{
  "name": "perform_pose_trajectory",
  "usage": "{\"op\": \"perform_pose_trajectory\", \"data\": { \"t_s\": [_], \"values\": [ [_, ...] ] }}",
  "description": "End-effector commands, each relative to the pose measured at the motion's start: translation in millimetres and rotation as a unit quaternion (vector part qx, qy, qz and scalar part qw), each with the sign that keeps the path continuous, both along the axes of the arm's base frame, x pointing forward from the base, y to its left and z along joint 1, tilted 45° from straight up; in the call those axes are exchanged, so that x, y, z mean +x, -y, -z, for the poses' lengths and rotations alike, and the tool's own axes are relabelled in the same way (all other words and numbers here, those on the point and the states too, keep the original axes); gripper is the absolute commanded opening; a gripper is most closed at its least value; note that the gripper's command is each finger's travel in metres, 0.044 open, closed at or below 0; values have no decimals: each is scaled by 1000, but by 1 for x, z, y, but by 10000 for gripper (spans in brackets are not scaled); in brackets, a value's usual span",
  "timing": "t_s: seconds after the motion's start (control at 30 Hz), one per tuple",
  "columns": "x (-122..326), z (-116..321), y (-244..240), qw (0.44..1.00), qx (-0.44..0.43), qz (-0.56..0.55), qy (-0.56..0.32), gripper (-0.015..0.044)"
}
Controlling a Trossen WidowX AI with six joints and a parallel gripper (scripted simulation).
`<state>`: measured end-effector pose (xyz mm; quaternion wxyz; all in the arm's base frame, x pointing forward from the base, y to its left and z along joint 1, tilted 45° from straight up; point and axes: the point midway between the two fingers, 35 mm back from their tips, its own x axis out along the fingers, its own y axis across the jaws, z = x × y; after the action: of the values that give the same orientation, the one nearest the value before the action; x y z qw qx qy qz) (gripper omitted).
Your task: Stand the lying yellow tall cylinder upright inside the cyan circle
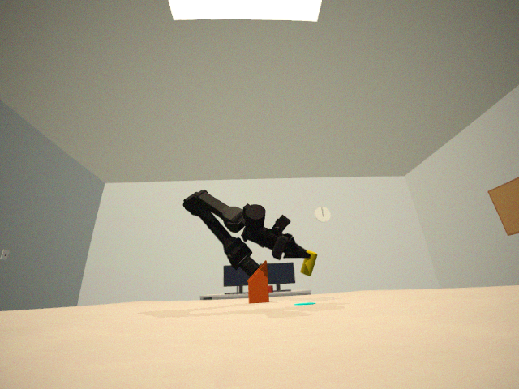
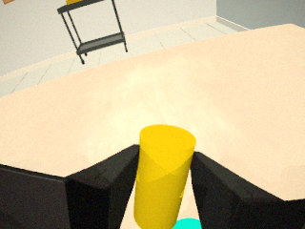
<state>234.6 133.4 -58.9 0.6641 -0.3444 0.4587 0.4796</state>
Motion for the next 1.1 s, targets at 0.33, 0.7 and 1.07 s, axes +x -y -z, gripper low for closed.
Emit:
{"op": "perform_pose_trajectory", "data": {
  "t_s": [0.33, 0.7, 1.07],
  "values": [
    [0, -8, 2, 998, 44, -16, 36, 105],
    [-1, -14, 3, 995, 73, -28, 66, 105],
    [-3, -20, 5, 989, 100, -41, 98, 105]
  ]
}}
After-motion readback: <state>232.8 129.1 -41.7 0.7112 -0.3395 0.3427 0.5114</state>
